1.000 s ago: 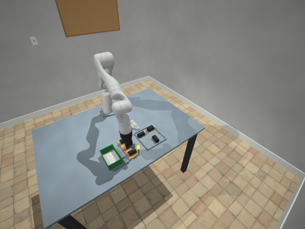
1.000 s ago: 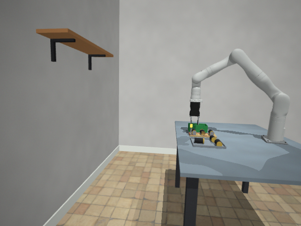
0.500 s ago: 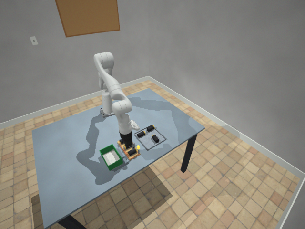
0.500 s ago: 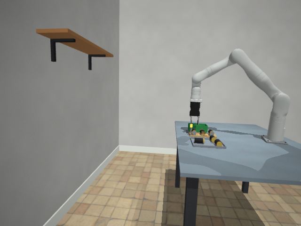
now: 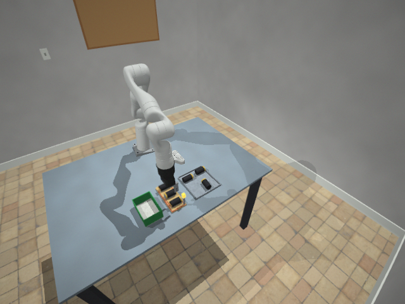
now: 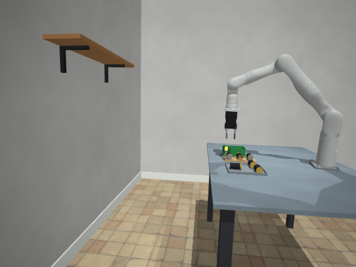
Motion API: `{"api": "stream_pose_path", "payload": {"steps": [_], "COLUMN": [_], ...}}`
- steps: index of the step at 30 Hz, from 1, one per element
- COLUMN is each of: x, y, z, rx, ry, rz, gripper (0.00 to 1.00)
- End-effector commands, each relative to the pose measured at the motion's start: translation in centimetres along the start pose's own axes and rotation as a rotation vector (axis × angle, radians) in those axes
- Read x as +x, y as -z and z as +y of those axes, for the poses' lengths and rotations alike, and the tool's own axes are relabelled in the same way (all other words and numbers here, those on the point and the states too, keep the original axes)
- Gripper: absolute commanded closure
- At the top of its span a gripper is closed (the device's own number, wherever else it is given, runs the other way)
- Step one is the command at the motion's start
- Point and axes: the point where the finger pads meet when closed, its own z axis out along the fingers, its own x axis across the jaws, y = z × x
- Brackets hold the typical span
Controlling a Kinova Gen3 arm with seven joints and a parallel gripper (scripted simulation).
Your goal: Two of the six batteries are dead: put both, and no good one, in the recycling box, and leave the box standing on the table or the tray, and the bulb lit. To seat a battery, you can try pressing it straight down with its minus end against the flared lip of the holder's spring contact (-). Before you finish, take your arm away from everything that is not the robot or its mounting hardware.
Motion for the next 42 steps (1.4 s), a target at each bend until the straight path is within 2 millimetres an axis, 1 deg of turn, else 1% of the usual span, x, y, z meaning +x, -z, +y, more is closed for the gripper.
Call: {"api": "stream_pose_path", "payload": {"steps": [1, 8, 12, 15, 17, 23, 32, 34, 38, 42], "x": [0.1, -0.2, -0.8, -1.6, -1.6, -3.9, -8.2, -8.2, -9.9, -10.8], "y": [0.3, 0.3, 0.3, 0.3, 0.3, 0.3, 0.2, 0.2, 0.2, 0.2], "z": [0.0, -0.3, -1.2, -2.2, -2.2, -5.2, -10.9, -10.9, -13.0, -14.3], "rx": [-0.001, -0.001, -0.001, -0.001, -0.001, -0.001, -0.001, -0.001, -0.001, -0.001], "ry": [0.0, 0.0, 0.0, 0.0, 0.0, 0.0, 0.0, 0.0, 0.0, 0.0], "rz": [0.005, 0.005, 0.005, 0.005, 0.005, 0.005, 0.005, 0.005, 0.005, 0.005], "gripper": [0.1, 0.1, 0.1, 0.1, 0.1, 0.1, 0.1, 0.1, 0.1, 0.1]}}
